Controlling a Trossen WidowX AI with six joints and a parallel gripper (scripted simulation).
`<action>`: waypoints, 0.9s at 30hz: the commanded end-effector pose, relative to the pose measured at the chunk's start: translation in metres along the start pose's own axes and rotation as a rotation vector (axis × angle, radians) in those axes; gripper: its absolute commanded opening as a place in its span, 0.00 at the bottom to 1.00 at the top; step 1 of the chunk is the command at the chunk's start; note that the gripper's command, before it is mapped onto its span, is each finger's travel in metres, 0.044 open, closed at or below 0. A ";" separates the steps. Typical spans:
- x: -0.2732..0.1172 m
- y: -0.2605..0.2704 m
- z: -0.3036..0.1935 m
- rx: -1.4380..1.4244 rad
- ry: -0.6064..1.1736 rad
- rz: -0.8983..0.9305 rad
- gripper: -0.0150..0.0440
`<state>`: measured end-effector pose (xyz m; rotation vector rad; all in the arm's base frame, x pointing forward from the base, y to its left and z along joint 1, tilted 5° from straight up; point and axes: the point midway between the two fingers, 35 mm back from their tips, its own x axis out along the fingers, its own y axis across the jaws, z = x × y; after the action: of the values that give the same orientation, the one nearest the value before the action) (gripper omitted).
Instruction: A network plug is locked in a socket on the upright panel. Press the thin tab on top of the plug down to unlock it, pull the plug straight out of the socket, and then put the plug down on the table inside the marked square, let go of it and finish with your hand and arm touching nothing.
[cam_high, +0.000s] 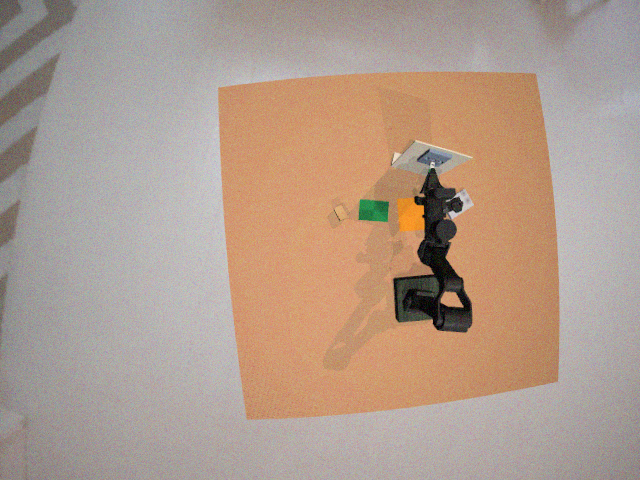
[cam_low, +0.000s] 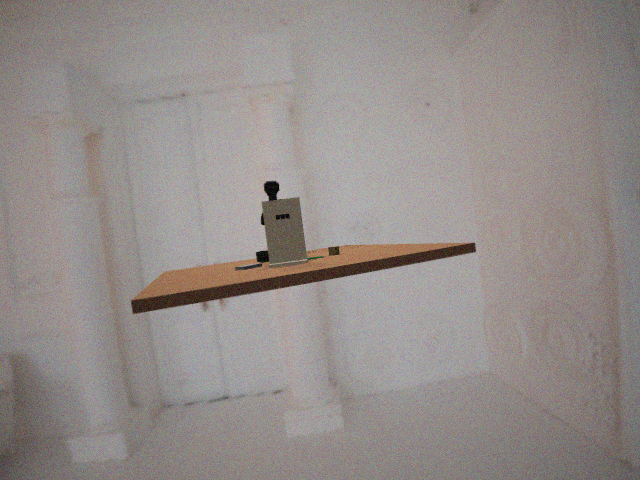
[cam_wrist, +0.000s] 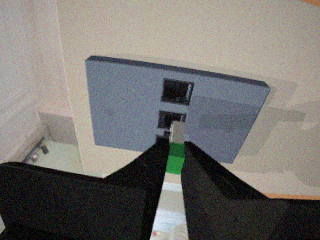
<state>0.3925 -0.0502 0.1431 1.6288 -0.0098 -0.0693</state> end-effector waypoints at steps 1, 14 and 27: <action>-0.003 -0.001 -0.001 0.001 -0.002 -0.001 0.25; -0.011 -0.001 -0.004 0.001 -0.002 -0.001 0.25; -0.018 -0.001 -0.007 0.001 -0.002 -0.002 0.25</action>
<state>0.3774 -0.0424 0.1440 1.6282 -0.0064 -0.0665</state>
